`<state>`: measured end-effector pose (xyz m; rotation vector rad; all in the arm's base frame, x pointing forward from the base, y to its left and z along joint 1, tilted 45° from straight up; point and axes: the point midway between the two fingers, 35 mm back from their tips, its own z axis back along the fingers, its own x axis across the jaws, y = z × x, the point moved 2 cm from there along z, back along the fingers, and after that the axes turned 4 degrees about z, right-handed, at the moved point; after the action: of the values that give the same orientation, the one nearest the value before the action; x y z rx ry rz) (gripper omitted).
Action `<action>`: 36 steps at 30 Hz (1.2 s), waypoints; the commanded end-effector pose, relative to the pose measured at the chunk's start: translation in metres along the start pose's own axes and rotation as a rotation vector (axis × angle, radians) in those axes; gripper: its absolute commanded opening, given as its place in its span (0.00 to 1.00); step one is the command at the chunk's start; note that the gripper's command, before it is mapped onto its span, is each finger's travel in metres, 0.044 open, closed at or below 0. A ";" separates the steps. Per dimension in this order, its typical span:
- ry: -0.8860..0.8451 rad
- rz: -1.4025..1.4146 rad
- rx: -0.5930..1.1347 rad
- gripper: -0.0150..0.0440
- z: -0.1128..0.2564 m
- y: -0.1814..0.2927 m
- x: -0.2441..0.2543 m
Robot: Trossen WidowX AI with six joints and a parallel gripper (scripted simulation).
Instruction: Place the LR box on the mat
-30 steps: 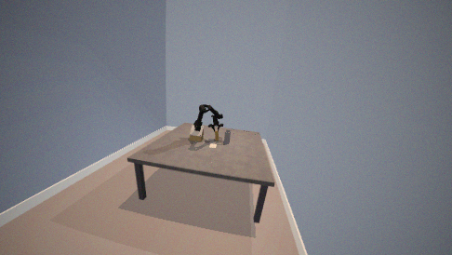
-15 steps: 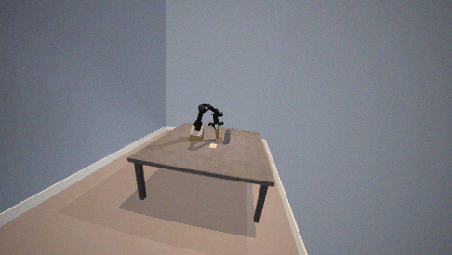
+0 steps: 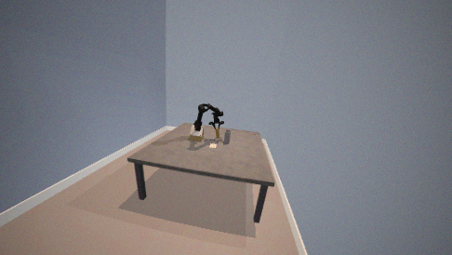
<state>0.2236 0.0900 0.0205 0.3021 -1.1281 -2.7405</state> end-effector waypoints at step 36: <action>0.010 -0.047 -0.001 0.51 -0.006 0.044 -0.064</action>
<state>0.2860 0.0694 0.0533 0.3368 -1.1285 -2.7798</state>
